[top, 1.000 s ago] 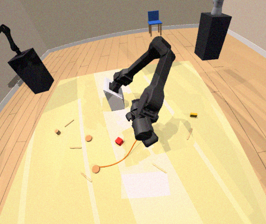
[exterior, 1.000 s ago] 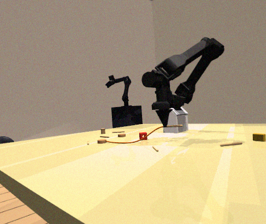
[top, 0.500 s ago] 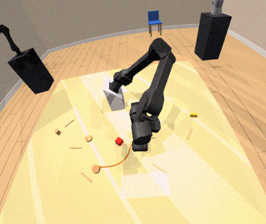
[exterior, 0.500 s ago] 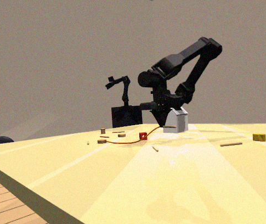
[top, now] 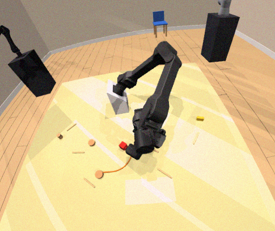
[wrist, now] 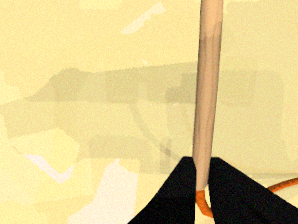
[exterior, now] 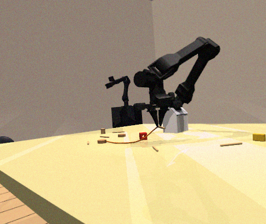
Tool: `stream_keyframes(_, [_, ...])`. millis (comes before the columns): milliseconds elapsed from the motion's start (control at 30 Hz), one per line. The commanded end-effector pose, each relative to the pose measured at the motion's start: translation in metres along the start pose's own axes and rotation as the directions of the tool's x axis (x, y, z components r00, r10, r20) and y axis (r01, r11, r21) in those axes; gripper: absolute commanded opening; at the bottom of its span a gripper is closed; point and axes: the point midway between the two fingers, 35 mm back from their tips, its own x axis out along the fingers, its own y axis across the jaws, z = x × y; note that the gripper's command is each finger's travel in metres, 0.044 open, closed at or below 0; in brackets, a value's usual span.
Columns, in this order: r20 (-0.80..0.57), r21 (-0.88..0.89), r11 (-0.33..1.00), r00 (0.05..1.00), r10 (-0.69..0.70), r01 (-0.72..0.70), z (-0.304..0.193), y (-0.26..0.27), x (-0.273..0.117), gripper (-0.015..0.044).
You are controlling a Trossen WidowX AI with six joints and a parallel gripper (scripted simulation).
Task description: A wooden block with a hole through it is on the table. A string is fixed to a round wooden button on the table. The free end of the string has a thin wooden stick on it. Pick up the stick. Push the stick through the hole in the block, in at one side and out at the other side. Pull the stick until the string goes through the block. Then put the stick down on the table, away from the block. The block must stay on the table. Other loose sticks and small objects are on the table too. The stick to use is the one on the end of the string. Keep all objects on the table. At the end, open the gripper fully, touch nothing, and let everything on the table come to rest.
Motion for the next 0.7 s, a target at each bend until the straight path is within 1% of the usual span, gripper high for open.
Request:
stream_keyframes(0, [-0.001, 0.131, 0.991, 1.000, -0.003, 0.004, 0.001, -0.005, -0.001, 0.0000])
stream_keyframes(167, [-0.001, 0.307, 0.952, 1.000, -0.004, 0.004, 0.003, -0.010, -0.001, 0.0000])
stream_keyframes(333, [-0.001, 0.473, 0.881, 1.000, -0.004, 0.004, 0.004, -0.015, -0.001, 0.0000])
stream_keyframes(667, [0.000, 0.755, 0.656, 1.000, -0.005, 0.003, 0.006, -0.026, -0.002, 0.0000])
